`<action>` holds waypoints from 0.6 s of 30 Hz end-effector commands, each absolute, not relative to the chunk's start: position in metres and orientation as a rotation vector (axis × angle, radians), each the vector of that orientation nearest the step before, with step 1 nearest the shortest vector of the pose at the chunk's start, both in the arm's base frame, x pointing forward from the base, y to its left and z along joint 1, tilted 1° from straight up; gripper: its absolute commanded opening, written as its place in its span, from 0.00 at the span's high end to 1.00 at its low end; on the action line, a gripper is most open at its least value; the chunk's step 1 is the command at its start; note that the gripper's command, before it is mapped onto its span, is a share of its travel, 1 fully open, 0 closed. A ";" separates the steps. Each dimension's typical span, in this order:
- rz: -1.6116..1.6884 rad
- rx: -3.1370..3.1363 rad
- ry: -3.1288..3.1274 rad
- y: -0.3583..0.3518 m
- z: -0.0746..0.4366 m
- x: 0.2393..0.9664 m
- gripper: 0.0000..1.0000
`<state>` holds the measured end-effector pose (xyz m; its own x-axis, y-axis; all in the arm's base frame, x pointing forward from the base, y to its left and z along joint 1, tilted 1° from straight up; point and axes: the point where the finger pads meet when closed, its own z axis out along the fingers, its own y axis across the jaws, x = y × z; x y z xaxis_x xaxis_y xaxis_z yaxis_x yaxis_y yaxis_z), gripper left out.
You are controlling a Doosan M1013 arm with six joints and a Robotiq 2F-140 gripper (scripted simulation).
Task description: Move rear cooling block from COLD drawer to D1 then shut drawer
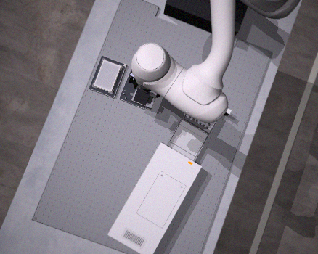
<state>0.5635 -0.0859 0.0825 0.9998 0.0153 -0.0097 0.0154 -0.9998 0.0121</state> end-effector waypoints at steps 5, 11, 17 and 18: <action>-0.005 3.127 0.024 -0.104 0.085 0.557 0.90; -0.005 3.127 0.024 -0.119 0.085 0.550 0.90; -0.004 3.127 0.024 -0.133 0.085 0.544 0.90; -0.004 3.127 0.024 -0.136 0.086 0.543 0.90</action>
<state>0.5462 -0.1247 0.0834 0.9998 0.0152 -0.0094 0.0153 -0.9998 0.0119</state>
